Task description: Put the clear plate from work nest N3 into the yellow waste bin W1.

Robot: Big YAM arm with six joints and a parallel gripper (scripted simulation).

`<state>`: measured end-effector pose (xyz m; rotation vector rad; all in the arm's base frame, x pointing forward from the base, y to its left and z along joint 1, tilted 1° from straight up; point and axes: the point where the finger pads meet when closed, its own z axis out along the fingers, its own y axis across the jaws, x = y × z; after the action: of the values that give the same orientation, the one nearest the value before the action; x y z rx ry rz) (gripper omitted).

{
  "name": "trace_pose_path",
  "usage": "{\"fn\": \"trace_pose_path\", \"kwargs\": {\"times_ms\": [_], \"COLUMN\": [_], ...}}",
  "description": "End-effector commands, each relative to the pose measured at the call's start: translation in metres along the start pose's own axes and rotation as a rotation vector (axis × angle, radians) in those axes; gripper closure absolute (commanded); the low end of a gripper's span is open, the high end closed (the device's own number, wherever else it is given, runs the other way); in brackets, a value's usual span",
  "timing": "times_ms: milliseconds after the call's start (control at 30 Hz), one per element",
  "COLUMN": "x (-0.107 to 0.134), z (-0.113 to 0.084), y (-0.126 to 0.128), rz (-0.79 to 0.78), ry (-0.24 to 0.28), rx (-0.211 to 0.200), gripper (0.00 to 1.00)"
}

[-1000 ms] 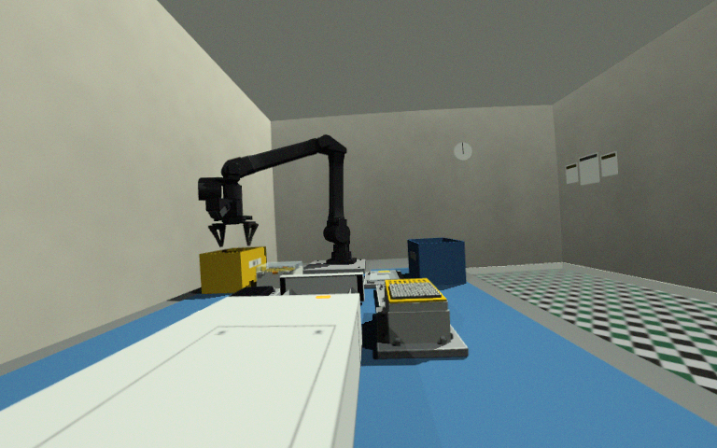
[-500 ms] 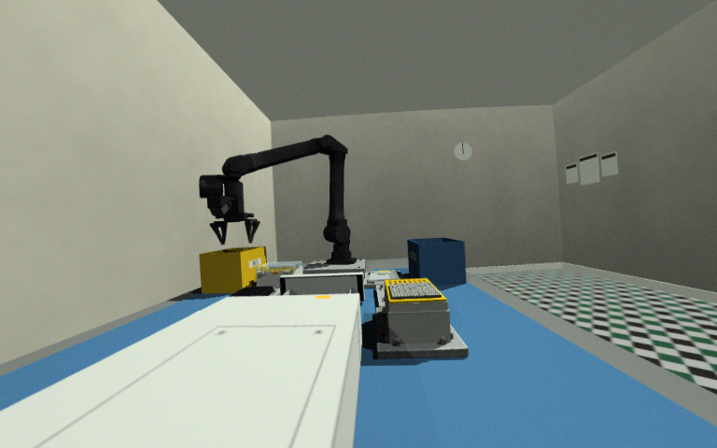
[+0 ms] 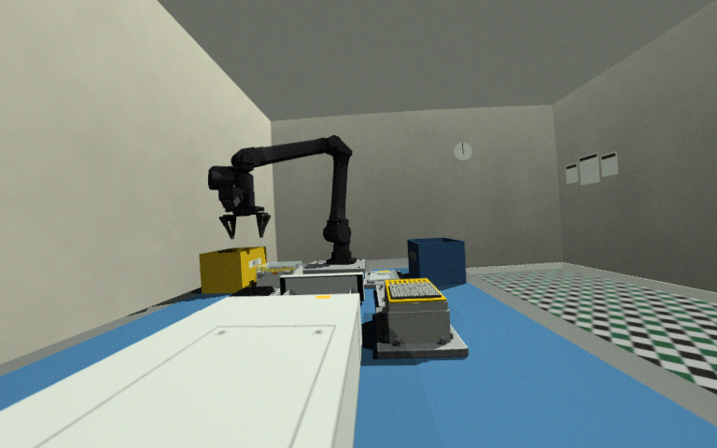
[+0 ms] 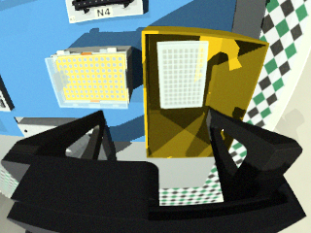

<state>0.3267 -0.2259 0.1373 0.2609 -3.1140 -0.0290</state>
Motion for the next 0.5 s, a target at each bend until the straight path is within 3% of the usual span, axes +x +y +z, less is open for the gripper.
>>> {"fn": "trace_pose_path", "kwargs": {"times_ms": [0, 467], "x": [-0.009, -0.027], "z": [-0.015, -0.03], "y": [0.015, 0.057], "rz": [0.014, 0.014], "ry": [-0.017, -0.02], "rx": [0.01, 0.009], "gripper": [0.0, 0.0]}}
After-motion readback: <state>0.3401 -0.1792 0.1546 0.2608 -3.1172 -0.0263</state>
